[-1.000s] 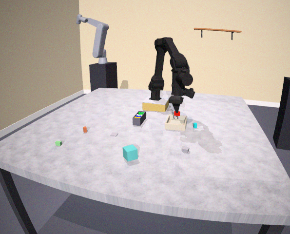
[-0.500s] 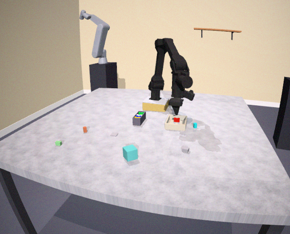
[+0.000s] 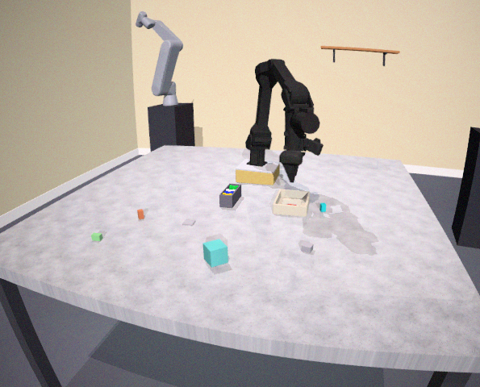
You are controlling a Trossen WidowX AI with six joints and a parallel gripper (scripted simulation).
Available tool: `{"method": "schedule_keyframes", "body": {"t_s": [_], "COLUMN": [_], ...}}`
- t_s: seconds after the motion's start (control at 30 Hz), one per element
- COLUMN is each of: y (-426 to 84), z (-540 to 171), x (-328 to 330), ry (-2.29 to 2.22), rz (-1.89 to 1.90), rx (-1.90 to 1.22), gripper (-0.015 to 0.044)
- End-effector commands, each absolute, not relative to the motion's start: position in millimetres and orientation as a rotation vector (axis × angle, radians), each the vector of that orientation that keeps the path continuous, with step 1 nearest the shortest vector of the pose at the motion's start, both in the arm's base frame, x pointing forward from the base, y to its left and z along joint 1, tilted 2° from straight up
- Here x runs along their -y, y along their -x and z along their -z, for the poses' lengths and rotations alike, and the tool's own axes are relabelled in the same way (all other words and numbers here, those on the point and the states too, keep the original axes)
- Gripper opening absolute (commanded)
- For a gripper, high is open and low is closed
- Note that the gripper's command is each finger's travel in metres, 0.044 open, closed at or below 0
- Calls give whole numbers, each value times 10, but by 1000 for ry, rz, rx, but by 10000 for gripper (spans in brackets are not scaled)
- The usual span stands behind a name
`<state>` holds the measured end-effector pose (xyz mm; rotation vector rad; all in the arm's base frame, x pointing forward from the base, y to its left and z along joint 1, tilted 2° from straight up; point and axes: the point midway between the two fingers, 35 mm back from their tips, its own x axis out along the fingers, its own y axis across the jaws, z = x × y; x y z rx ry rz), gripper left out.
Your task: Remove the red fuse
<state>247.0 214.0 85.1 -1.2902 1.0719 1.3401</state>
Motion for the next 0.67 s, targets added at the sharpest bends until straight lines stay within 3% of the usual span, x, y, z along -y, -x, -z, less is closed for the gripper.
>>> {"method": "schedule_keyframes", "body": {"t_s": [0.0,0.63], "y": [-2455,-2459], "z": [-897,-876], "x": [-2130,-2128], "ry": [1288,1290], "rz": [-1346,-1342], "rx": [-1079,-1080], "gripper": [330,330]}}
